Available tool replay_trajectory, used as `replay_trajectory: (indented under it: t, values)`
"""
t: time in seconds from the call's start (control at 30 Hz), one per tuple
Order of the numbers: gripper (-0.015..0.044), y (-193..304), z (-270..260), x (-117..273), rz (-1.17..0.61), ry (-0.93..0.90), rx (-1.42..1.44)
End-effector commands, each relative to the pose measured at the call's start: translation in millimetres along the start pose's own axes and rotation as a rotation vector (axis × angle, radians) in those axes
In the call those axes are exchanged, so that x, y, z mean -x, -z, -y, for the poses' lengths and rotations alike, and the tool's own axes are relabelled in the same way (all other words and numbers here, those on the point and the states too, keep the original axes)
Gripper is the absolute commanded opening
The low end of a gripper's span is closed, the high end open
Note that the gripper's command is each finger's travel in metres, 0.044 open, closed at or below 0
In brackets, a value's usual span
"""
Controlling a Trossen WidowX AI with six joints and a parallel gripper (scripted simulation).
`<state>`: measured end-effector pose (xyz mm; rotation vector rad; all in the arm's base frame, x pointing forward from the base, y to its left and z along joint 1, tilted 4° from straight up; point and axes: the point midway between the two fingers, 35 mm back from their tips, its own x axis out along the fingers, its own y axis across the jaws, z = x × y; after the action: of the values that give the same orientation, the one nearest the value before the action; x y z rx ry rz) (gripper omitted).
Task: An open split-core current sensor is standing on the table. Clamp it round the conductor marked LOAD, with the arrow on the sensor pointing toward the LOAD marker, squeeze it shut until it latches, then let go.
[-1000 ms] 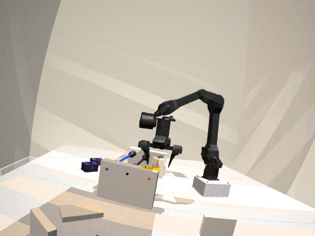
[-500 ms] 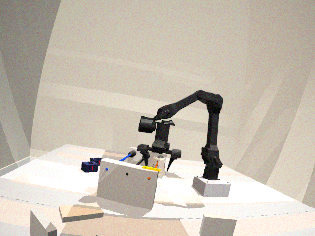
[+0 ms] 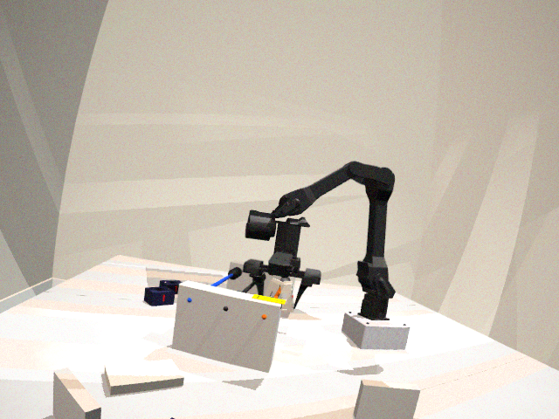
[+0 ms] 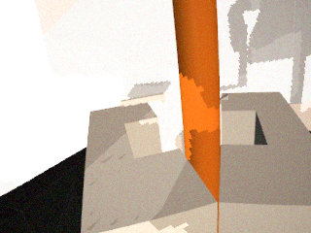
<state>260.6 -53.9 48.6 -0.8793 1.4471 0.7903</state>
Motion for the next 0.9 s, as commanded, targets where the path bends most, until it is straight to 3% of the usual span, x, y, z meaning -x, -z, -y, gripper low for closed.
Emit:
replay_trajectory:
  t: [0.0,0.43,0.8,0.87]
  values:
    - [0.0373,-0.1,0.1,0.6,0.0,0.001,0.0]
    - [0.0287,-0.1,0.1,0.6,0.0,0.001,0.0]
    - [0.0,-0.1,0.1,0.6,0.0,0.001,0.0]
    - [0.0,-0.1,0.1,0.6,0.0,0.001,0.0]
